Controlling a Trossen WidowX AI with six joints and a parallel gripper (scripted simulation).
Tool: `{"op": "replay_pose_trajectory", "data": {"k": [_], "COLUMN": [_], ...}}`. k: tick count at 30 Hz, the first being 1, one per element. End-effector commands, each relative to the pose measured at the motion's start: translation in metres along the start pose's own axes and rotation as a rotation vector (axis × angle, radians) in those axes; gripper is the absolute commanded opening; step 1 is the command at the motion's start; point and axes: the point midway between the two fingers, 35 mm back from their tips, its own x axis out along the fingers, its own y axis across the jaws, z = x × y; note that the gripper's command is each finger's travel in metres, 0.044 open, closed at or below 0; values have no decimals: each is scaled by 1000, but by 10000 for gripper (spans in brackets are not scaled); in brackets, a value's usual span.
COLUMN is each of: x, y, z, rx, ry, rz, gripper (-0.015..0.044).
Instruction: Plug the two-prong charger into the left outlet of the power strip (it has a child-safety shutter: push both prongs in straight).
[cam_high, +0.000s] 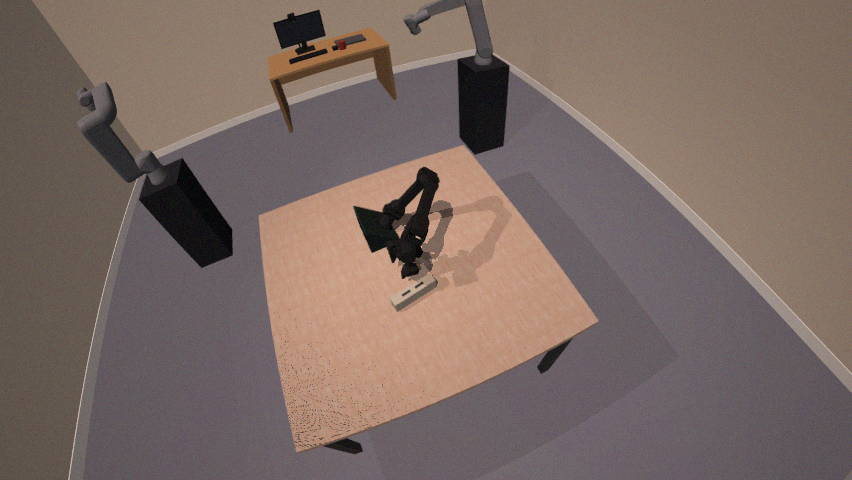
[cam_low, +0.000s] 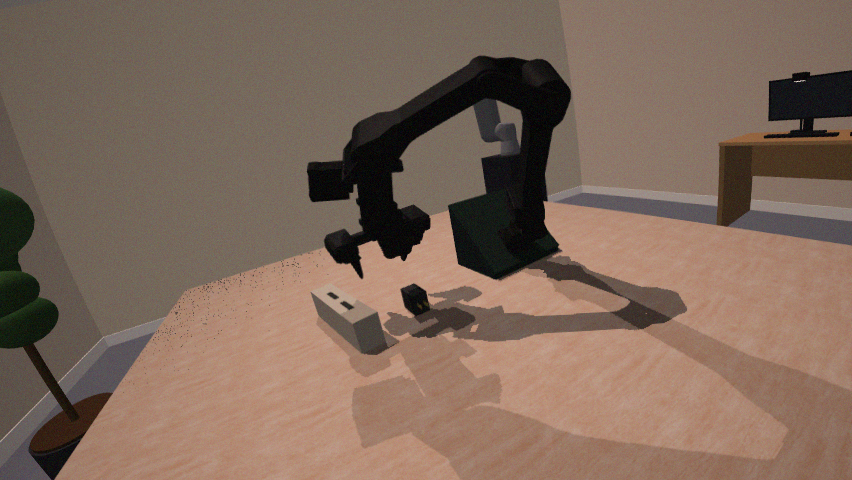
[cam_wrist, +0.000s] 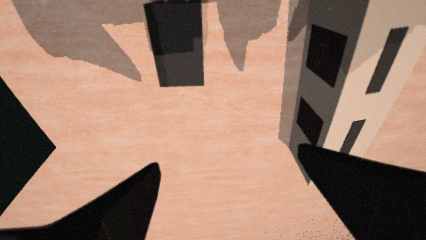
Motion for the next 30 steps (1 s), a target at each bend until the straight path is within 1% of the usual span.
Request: {"op": "replay_pose_trajectory", "data": {"k": [1, 8, 16, 30], "x": [-3, -11, -10, 6], "y": [11, 23, 24, 24], "z": [18, 44, 45, 52], "rx": [33, 93, 95, 95], "ry": [-125, -297, -301, -301], "rz": [2, -6, -6, -7], "gripper": [440, 440, 440, 440]}}
